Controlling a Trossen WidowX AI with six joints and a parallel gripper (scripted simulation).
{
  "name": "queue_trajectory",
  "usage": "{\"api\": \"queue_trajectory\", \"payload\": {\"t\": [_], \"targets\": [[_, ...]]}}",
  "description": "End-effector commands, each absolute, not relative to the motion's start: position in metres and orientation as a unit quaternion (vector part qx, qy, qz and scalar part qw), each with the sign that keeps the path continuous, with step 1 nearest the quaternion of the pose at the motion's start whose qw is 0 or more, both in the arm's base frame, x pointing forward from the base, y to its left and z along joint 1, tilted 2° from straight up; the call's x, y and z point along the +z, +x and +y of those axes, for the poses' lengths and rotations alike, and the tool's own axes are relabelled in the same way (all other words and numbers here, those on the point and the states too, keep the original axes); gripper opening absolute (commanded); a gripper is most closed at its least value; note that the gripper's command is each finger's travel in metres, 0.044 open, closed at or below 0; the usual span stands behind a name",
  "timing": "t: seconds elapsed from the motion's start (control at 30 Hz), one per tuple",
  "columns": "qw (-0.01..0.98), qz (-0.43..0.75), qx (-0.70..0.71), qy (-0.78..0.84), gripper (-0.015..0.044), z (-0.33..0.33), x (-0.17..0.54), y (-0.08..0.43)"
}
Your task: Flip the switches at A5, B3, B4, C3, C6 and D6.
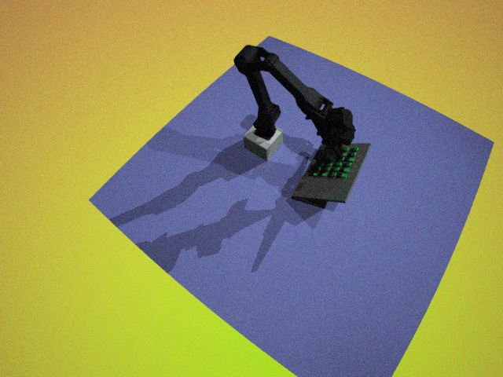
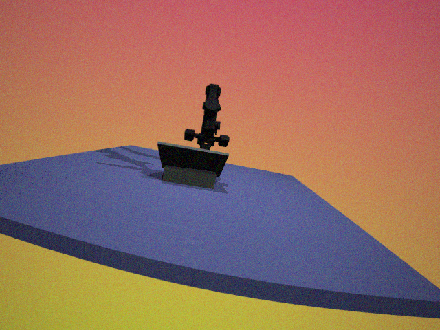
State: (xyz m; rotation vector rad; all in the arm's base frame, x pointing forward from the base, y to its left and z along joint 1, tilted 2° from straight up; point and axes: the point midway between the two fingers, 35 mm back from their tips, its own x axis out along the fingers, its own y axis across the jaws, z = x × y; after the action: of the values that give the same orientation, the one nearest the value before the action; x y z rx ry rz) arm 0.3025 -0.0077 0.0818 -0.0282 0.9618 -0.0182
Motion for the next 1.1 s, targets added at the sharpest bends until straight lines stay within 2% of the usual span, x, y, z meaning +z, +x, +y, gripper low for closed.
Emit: {"api": "queue_trajectory", "payload": {"t": [0.0, 1.07], "targets": [[0.886, 0.464, -0.012, -0.013, 0.0, -0.0084, 0.08, 0.3021], [0.886, 0.464, -0.012, -0.013, 0.0, -0.0086, 0.0765, 0.3046]]}}
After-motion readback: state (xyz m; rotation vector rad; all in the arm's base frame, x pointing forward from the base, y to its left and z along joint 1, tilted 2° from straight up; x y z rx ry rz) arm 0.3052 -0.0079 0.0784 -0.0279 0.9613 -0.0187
